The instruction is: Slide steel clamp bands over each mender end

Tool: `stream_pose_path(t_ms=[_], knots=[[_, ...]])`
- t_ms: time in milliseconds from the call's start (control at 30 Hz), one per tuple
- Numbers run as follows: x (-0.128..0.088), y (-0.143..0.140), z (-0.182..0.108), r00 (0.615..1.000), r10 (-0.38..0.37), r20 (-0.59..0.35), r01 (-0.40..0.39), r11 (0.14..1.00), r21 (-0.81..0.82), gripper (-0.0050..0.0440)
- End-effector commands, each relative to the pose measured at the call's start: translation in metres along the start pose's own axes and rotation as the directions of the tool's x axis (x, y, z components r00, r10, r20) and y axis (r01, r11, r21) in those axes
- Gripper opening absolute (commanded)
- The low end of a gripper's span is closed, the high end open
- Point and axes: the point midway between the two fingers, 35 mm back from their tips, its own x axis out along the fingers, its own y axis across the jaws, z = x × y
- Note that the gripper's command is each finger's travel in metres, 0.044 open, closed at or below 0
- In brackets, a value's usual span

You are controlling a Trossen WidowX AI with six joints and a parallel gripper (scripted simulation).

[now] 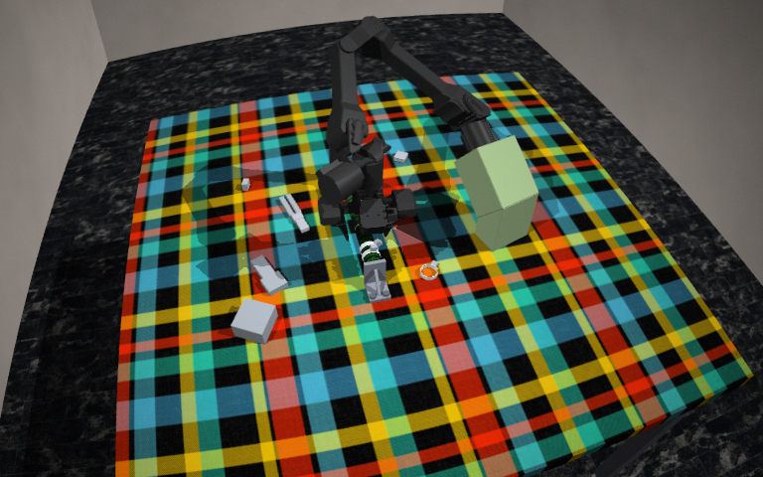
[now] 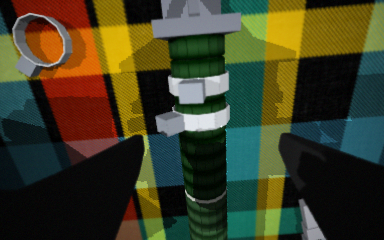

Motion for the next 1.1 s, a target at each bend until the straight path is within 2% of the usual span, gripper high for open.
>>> stream_pose_path(t_ms=[0, 233, 300, 367, 600, 767, 800, 867, 900, 1067], knots=[[-0.016, -0.001, 0.004, 1.0, -0.016, 0.024, 0.011, 0.982, 0.186, 0.032], [-0.02, 0.007, 0.005, 1.0, -0.004, 0.013, -0.002, 0.897, 0.443, 0.0273], [-0.02, 0.007, 0.005, 1.0, -0.004, 0.013, -0.002, 0.897, 0.443, 0.0273], [-0.022, 0.01, 0.006, 1.0, 0.001, 0.008, -0.005, 0.83, 0.557, 0.026], [-0.025, 0.016, 0.006, 1.0, 0.01, -0.003, -0.004, 0.646, 0.764, 0.0213], [-0.028, 0.021, 0.007, 1.0, 0.017, -0.012, 0.002, 0.482, 0.876, 0.0093], [-0.028, 0.022, 0.007, 1.0, 0.018, -0.014, 0.004, 0.447, 0.895, 0.009], [-0.028, 0.022, 0.007, 1.0, 0.018, -0.014, 0.004, 0.447, 0.895, 0.009], [-0.029, 0.023, 0.007, 1.0, 0.019, -0.016, 0.008, 0.364, 0.931, 0.009], [-0.032, 0.028, 0.007, 0.999, 0.026, -0.027, 0.022, 0.17, 0.985, 0.009]])
